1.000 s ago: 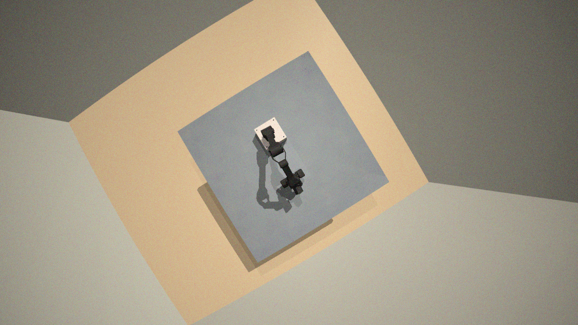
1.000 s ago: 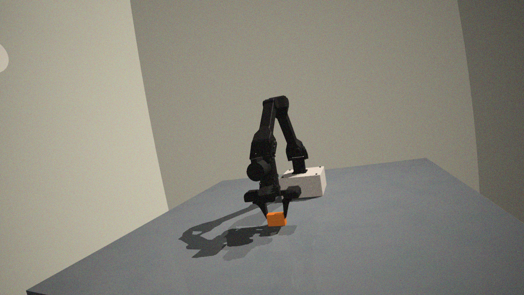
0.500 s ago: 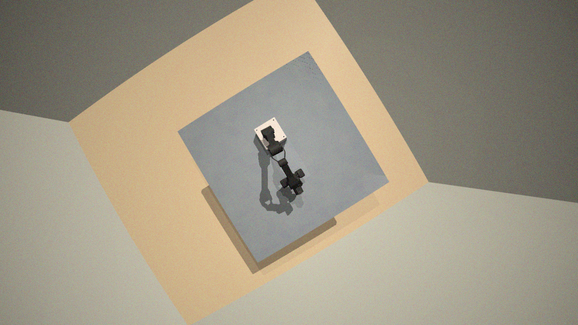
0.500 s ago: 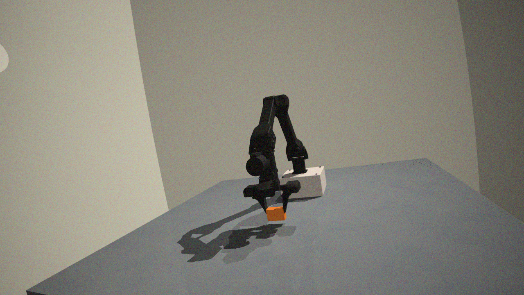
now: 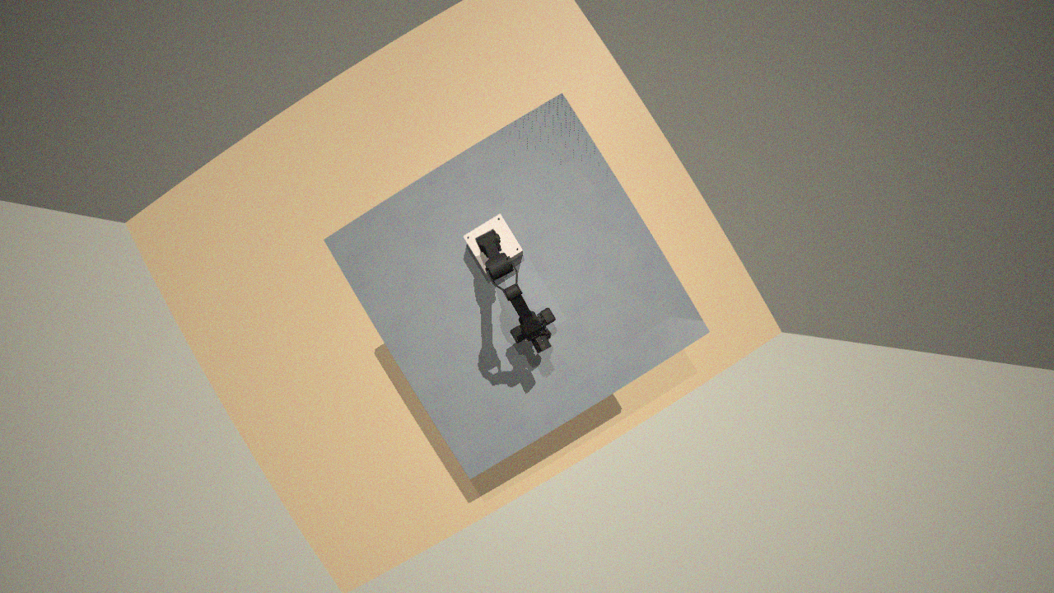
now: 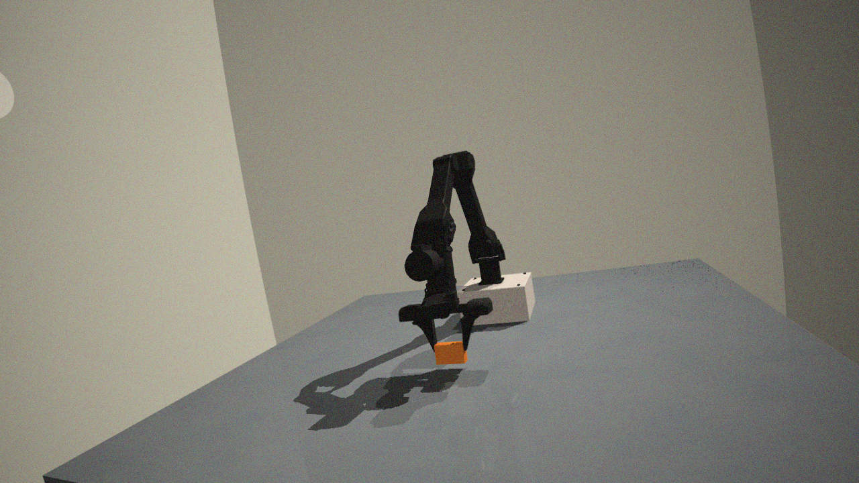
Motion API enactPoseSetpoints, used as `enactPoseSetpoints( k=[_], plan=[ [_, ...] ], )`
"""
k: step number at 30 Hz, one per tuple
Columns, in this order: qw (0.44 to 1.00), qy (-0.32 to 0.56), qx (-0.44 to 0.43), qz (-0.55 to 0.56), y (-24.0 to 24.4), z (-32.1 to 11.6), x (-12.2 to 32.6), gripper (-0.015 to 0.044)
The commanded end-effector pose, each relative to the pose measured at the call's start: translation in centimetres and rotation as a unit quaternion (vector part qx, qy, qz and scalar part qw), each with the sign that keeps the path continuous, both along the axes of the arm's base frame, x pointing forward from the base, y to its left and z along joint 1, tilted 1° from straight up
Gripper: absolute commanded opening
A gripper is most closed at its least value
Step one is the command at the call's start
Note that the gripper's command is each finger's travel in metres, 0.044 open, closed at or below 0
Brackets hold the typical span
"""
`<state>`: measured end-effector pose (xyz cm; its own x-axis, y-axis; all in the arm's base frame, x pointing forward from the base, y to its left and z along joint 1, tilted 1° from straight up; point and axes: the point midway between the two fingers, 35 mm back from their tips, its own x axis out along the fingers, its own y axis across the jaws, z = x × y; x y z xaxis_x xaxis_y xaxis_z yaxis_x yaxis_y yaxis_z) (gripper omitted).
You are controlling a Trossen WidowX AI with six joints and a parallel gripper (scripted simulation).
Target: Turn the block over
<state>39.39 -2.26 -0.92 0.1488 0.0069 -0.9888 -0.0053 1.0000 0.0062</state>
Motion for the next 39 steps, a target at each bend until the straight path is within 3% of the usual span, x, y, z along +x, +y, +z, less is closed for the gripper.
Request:
enactPoseSetpoints(
  k=[1,27,39],
  plan=[
    [0.999,-0.035,0.001,-0.001,0.0,0.1,0.2,0.0],
    [0.975,-0.223,0.002,-0.002,0.1,-0.2,-0.8,0.0],
    [0.966,-0.257,0.002,-0.002,0.0,-1.0,-0.3,0.0]
  ],
)
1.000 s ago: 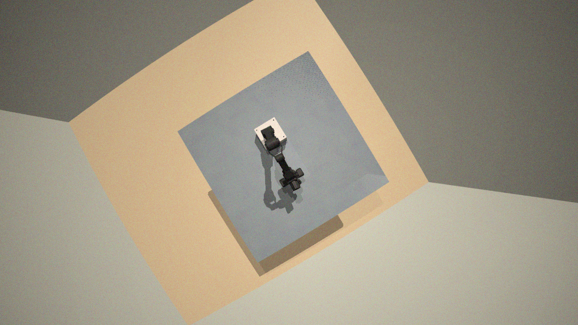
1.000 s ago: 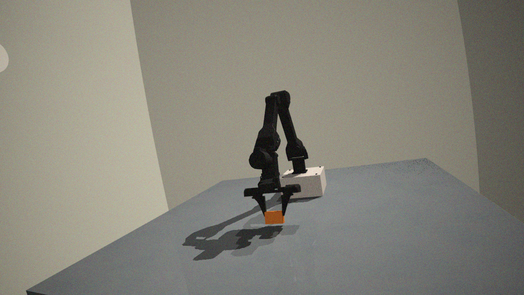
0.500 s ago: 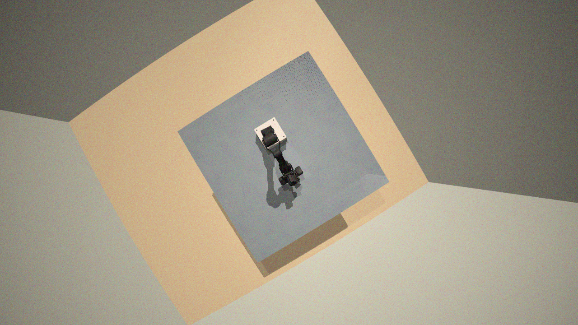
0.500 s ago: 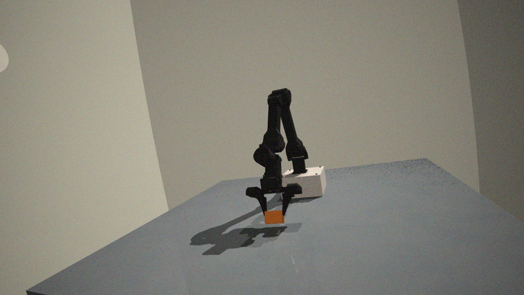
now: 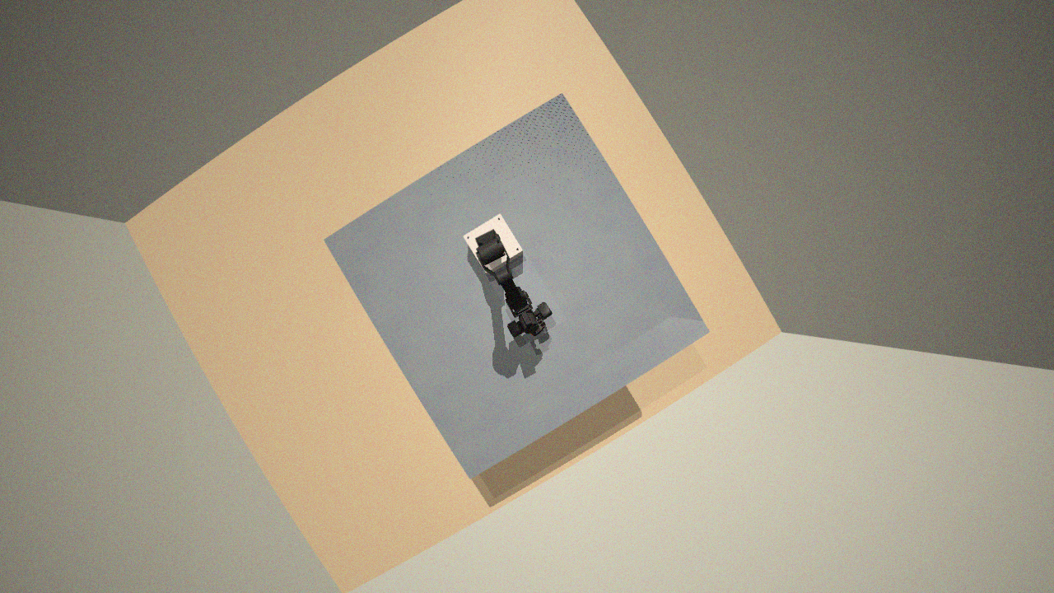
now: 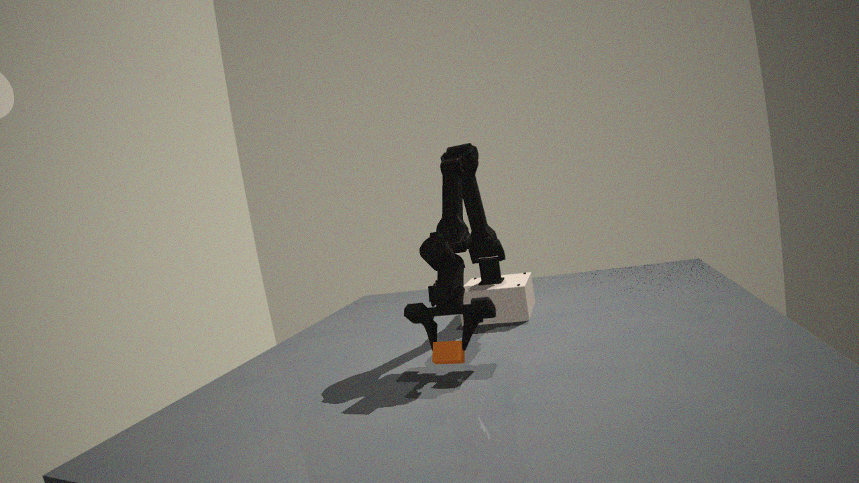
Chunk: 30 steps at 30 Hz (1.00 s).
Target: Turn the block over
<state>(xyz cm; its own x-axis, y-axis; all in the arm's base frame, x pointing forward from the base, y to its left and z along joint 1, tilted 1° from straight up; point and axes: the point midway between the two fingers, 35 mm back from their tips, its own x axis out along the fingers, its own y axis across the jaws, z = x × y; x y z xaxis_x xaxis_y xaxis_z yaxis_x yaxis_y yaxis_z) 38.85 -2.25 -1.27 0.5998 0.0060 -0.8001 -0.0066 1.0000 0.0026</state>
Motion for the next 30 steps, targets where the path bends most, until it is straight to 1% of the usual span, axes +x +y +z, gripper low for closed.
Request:
enactPoseSetpoints(
  k=[1,15,30],
  plan=[
    [1.0,-0.02,0.003,-0.001,0.0,-0.9,0.4,0.0],
    [0.993,-0.118,0.004,-0.003,-0.1,-3.3,1.4,0.0],
    [0.975,-0.221,0.003,-0.002,0.0,-4.1,0.5,0.0]
  ],
)
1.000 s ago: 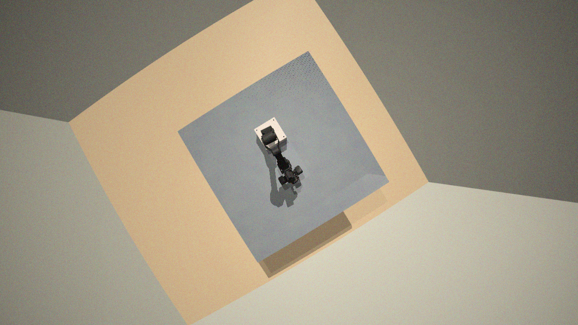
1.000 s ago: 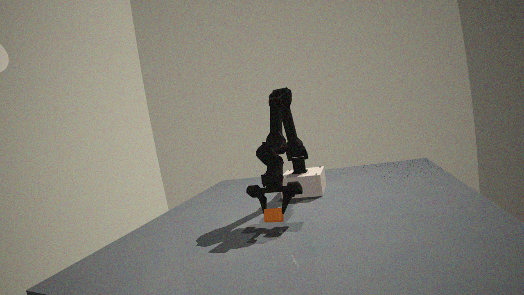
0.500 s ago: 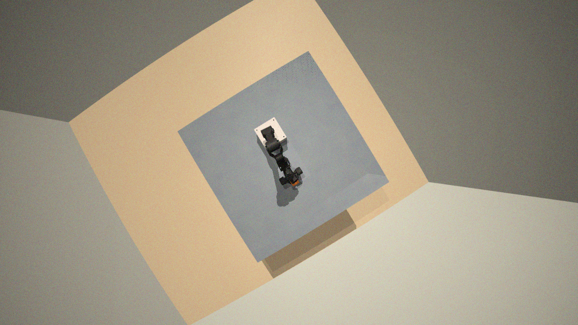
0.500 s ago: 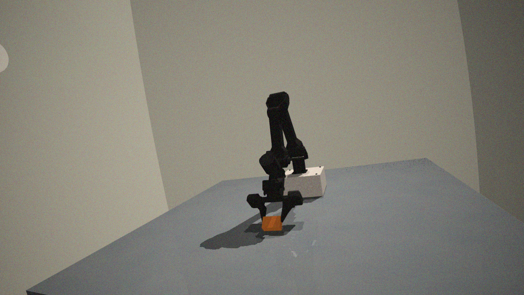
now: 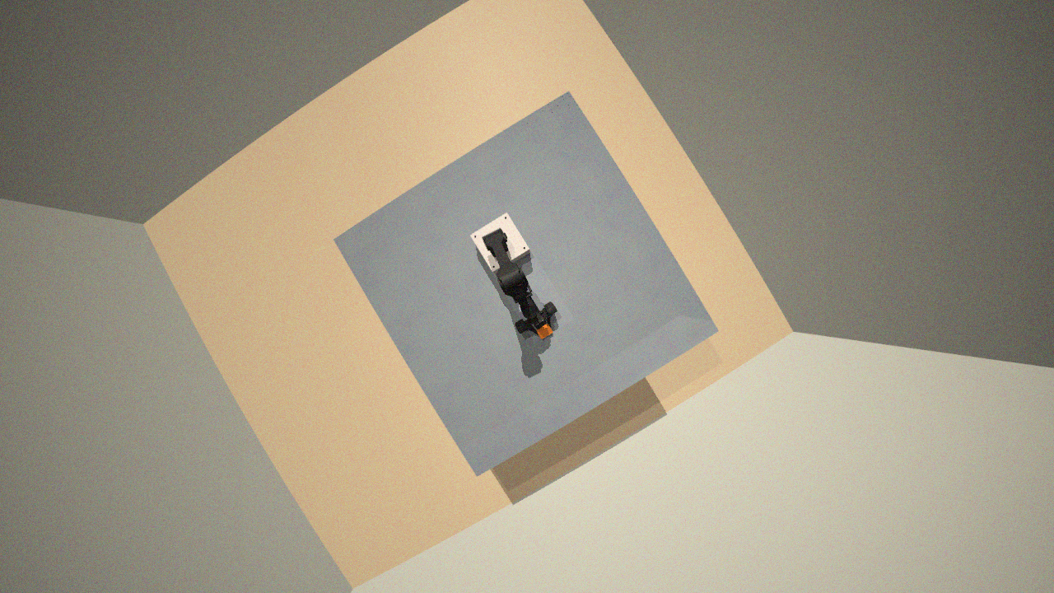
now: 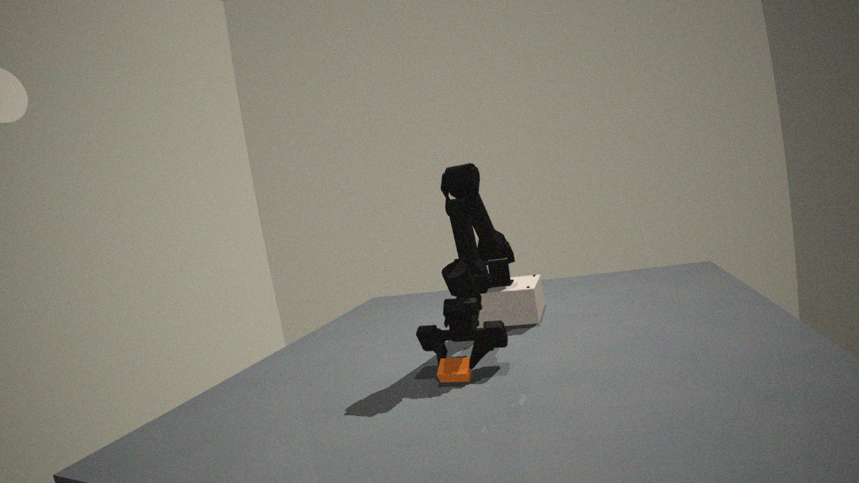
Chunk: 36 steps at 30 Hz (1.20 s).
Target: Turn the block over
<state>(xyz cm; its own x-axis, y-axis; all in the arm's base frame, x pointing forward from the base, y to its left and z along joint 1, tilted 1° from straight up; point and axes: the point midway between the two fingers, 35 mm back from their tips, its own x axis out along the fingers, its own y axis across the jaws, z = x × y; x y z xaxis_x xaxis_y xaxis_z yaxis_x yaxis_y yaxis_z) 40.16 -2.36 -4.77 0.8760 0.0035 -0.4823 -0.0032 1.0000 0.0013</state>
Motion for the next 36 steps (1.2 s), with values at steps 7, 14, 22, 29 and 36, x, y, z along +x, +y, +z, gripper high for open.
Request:
enactPoseSetpoints(
  k=[7,14,22,29,36],
  plan=[
    [0.998,-0.058,0.002,0.001,0.2,-0.3,-1.8,0.0],
    [0.998,-0.066,0.002,0.001,0.2,0.2,-2.0,0.0],
    [0.998,-0.066,0.002,0.001,0.2,0.2,-2.0,0.0],
    [0.998,-0.066,0.002,0.001,0.2,0.2,-2.0,0.0053],
    [0.998,-0.066,0.002,0.001,0.2,0.2,-2.0,0.0236]
  ],
)
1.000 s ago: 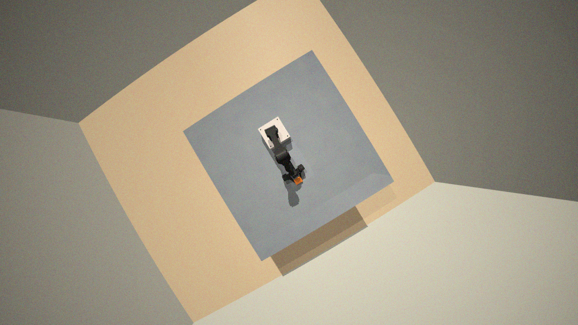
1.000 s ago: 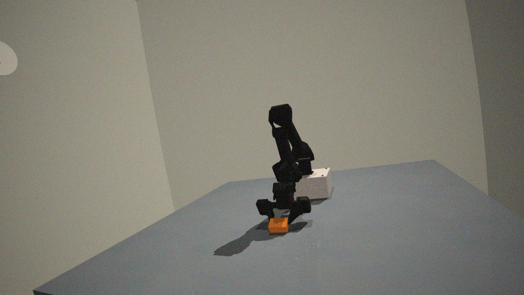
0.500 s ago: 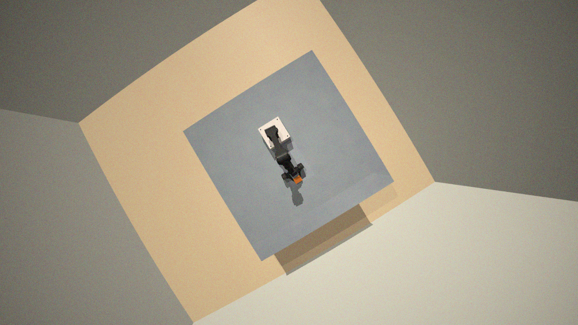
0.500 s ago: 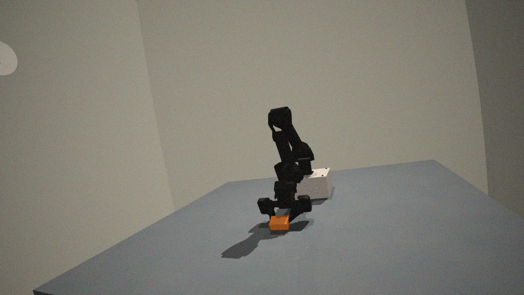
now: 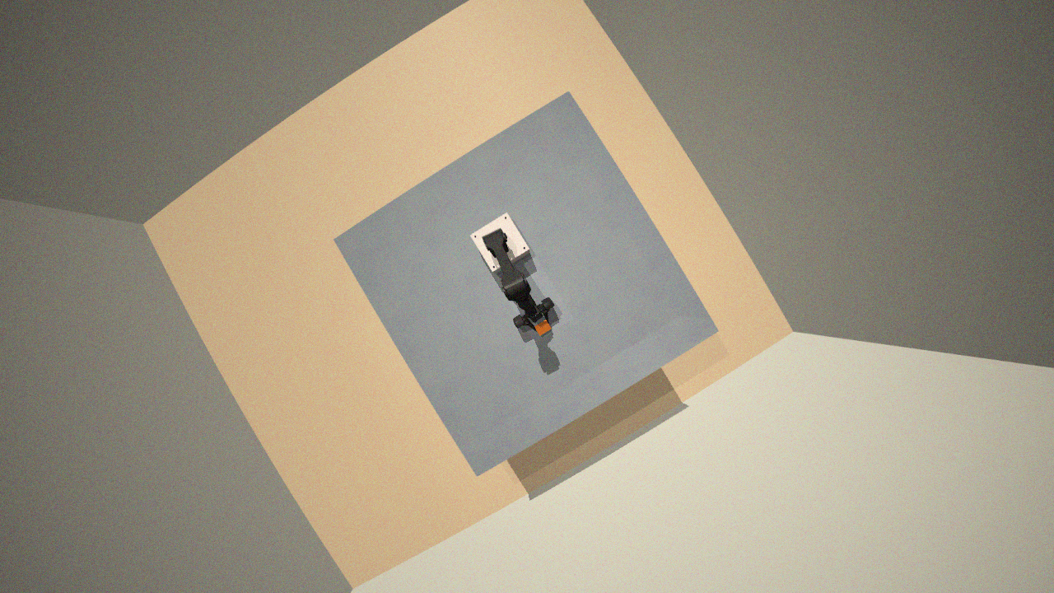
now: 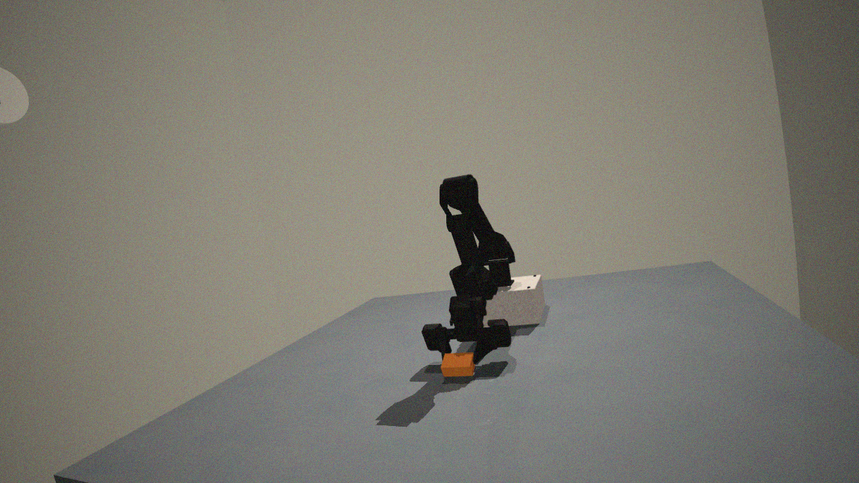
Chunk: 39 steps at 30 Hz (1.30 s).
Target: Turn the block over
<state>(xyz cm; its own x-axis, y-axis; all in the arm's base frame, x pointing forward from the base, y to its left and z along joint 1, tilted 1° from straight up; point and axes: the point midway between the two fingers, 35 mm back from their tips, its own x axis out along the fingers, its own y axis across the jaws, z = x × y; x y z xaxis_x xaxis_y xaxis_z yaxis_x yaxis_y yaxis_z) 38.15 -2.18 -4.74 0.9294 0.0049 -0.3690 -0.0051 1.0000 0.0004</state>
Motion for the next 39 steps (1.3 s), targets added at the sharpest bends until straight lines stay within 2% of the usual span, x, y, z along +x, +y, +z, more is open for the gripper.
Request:
enactPoseSetpoints(
  k=[1,8,39],
  plan=[
    [1.0,-0.003,0.002,0.001,0.04,0.15,0.04,0.0263],
    [1.0,-0.003,0.002,0.001,0.04,0.15,0.04,0.044],
    [1.0,-0.003,0.002,0.001,0.04,0.15,0.04,0.044]
  ],
)
